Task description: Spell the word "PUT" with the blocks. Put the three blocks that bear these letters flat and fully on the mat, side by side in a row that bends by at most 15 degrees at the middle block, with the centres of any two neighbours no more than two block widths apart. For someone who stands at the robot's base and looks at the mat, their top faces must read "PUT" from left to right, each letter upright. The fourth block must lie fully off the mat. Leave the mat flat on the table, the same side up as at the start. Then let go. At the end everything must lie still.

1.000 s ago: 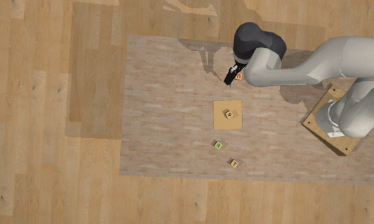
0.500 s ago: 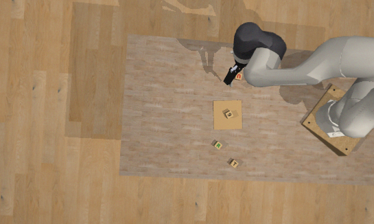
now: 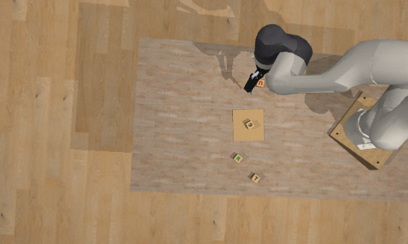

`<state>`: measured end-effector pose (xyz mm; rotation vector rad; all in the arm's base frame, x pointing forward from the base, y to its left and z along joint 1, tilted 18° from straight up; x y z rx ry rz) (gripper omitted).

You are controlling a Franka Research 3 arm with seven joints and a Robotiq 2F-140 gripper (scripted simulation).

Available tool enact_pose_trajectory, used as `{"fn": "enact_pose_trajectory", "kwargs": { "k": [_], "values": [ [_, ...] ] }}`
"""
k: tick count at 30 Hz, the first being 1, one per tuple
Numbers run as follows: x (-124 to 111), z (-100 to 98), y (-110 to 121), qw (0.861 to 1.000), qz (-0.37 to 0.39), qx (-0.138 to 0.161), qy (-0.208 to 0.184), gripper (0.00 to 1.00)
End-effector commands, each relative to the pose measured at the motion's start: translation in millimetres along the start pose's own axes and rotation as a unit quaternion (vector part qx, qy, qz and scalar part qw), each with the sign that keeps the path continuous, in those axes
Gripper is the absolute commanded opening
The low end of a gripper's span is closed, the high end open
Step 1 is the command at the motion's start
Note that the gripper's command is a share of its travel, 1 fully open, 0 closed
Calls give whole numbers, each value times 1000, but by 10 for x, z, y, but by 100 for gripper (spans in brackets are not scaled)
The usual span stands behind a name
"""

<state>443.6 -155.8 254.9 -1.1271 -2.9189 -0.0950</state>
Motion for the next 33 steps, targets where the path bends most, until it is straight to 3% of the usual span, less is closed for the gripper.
{"fn": "enact_pose_trajectory", "kwargs": {
  "k": [1,20,23,33],
  "values": [
    [2,-2,4,1000,3,-2,-1,100],
    [2,-2,4,1000,3,-2,-1,100],
    [131,-33,213,997,-71,9,-15,100],
    [347,-80,515,983,-176,25,-38,100]
  ]
}}
Point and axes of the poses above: the point where the finger pads meet when closed, its own z axis out along the fingers, its own y axis across the jaws, x = y × z, the point moved 7 cm from there along -z, back along the fingers, and after that the axes turned 1 degree about -z, right-handed, at the moved point
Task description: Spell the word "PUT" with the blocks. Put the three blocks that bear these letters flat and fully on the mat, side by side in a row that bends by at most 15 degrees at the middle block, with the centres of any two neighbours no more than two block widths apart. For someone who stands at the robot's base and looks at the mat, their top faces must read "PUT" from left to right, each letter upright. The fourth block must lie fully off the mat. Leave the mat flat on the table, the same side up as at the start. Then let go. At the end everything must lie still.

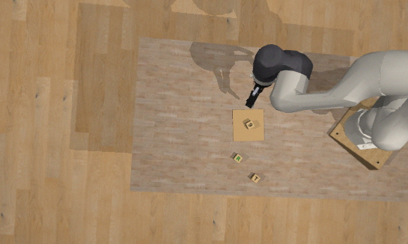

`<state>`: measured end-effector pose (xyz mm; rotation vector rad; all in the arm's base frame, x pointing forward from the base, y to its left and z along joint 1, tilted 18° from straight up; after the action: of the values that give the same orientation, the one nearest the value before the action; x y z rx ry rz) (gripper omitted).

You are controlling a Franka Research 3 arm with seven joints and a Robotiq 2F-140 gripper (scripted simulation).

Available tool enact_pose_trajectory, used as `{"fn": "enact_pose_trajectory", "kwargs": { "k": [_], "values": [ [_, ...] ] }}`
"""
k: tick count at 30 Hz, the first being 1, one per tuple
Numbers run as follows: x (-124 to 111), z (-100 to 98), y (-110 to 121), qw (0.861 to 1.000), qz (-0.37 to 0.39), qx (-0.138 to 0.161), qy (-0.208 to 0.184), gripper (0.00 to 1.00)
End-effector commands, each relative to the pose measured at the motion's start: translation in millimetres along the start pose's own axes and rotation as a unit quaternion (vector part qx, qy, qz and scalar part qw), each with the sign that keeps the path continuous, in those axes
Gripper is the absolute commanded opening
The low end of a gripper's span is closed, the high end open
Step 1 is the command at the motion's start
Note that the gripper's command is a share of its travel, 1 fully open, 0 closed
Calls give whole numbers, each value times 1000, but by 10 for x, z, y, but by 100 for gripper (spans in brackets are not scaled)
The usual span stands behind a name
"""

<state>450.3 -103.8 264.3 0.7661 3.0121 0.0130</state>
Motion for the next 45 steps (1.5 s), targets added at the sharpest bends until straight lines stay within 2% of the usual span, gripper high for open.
{"fn": "enact_pose_trajectory", "kwargs": {
  "k": [1,13,15,16,23,30,32,33,45],
  "values": [
    [37,-30,121,998,-67,8,-13,100],
    [227,-106,497,981,-190,28,-40,100],
    [227,-106,497,981,-190,28,-40,100],
    [273,-122,575,975,-216,32,-46,100],
    [396,-163,770,956,-283,44,-60,100],
    [536,-205,968,931,-351,58,-76,100],
    [536,-205,968,931,-351,58,-76,100],
    [591,-220,1039,921,-376,63,-81,100],
    [855,-285,1343,863,-486,88,-106,100]
  ]
}}
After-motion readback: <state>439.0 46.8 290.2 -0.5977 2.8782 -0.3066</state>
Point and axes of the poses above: the point where the finger pads meet when closed, its own z axis out along the fingers, its own y axis across the jaws, x = y × z, the point moved 7 cm from there along -z, back along the fingers, and after that the axes turned 1 degree about -z, right-handed, at the moved point
